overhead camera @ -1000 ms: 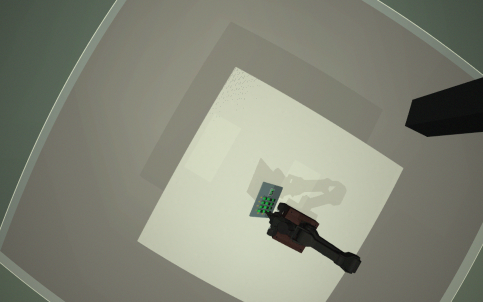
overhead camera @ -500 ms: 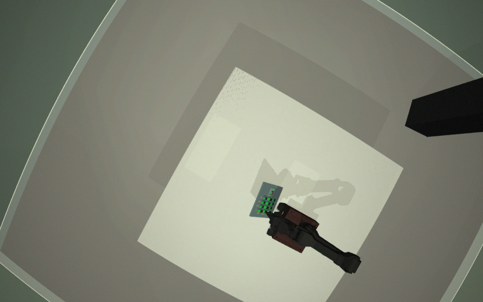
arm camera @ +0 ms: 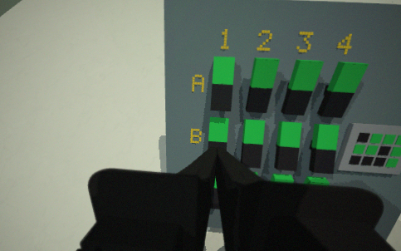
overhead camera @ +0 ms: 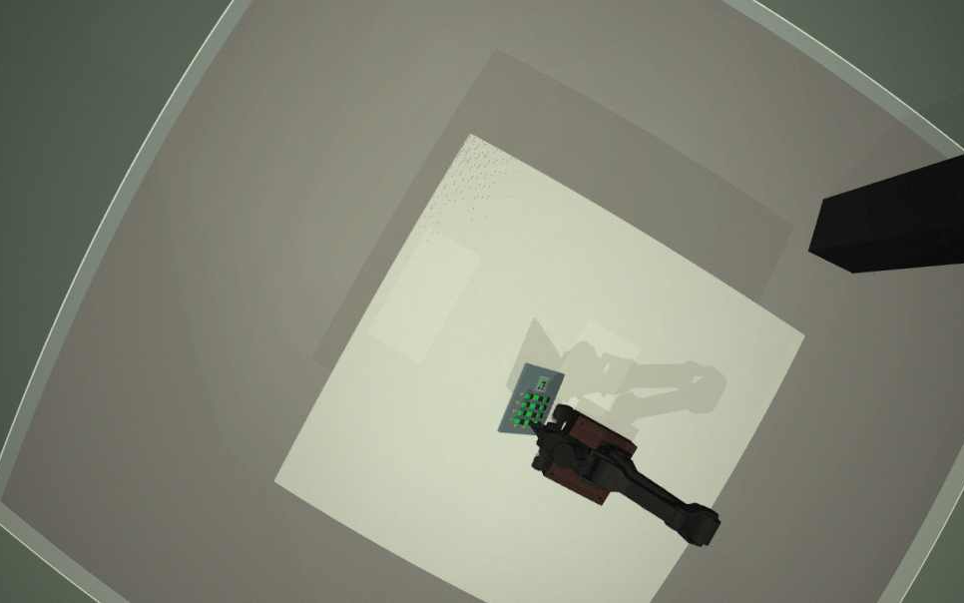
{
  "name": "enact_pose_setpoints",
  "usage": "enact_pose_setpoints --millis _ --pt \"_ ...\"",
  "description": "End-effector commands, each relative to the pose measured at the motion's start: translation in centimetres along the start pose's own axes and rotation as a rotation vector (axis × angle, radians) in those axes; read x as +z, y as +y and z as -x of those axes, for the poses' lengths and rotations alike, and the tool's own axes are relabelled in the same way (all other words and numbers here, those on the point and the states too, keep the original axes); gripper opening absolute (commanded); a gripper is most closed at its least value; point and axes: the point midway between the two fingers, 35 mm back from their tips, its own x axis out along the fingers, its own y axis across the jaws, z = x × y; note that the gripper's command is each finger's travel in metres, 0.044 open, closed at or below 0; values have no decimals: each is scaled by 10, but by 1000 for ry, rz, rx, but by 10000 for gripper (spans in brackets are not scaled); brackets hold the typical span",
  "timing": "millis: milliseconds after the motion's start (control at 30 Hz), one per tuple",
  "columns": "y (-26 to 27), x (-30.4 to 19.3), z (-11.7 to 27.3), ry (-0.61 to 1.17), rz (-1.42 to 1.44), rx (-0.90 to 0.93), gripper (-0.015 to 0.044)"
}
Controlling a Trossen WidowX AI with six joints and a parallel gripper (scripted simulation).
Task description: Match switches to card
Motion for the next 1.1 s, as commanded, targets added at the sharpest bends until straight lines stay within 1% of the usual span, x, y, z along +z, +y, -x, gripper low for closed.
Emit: enact_pose_setpoints --millis 0,767,867,1000,1067 --pt "0 -2 -1 4 -7 -3 0" --pt "0 -2 -4 4 -7 -3 0" --pt "-1 2 9 7 -1 -1 0" --pt "-1 3 47 26 -5 -3 0" --pt "0 1 60 32 -7 -3 0"
